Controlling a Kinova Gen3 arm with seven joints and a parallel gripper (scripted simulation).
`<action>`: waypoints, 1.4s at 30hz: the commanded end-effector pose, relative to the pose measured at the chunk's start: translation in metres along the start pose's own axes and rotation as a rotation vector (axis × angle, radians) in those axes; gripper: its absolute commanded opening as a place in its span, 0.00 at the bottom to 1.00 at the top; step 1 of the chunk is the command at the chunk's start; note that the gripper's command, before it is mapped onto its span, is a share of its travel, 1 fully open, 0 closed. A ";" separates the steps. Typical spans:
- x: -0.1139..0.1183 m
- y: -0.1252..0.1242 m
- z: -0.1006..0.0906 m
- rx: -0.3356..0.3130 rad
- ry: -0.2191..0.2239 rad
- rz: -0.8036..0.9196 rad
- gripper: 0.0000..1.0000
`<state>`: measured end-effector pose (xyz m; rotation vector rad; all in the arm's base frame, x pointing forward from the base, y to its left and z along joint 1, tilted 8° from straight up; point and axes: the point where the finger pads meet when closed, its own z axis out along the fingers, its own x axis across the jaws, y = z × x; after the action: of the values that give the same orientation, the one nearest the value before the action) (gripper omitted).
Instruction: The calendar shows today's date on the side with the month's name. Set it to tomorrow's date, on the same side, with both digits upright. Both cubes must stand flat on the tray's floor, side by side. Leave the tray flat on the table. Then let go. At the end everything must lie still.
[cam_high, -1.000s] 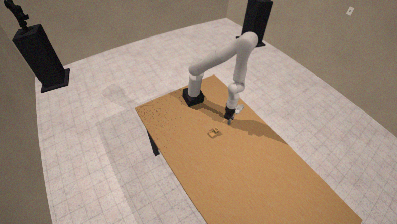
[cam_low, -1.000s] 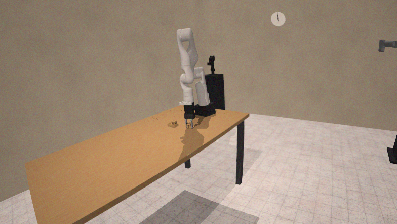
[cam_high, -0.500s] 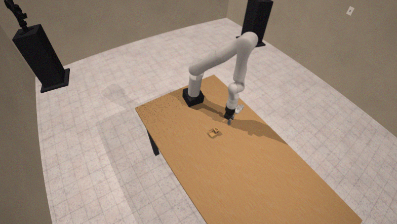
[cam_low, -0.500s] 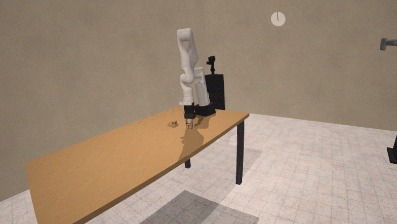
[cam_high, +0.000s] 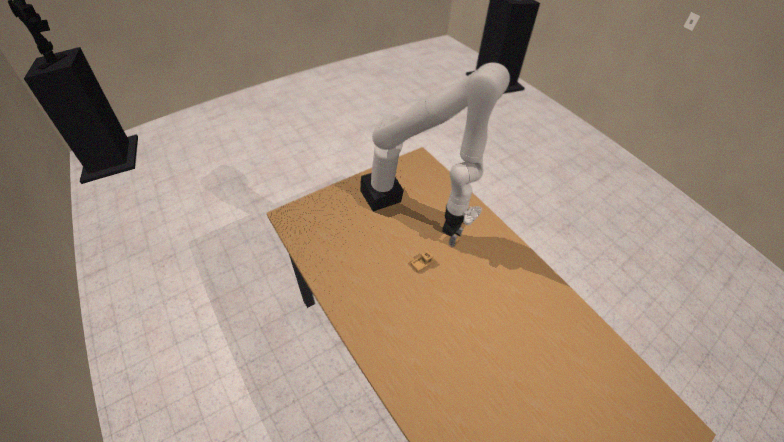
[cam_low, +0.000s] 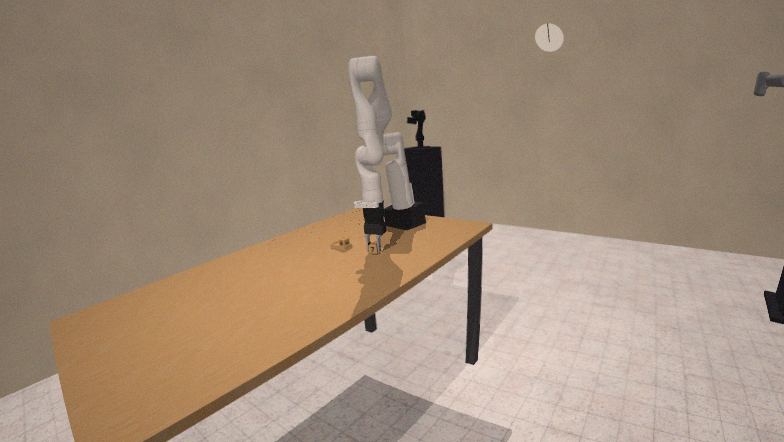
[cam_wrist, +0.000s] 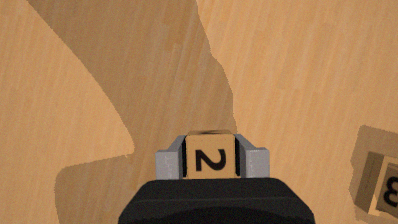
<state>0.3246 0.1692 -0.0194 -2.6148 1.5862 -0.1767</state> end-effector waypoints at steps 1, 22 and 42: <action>0.001 -0.001 0.000 0.004 0.002 0.012 0.60; 0.001 0.000 0.001 0.004 0.002 0.013 0.60; 0.001 -0.001 0.004 0.006 0.001 0.013 0.60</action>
<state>0.3247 0.1691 -0.0232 -2.6142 1.5875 -0.1757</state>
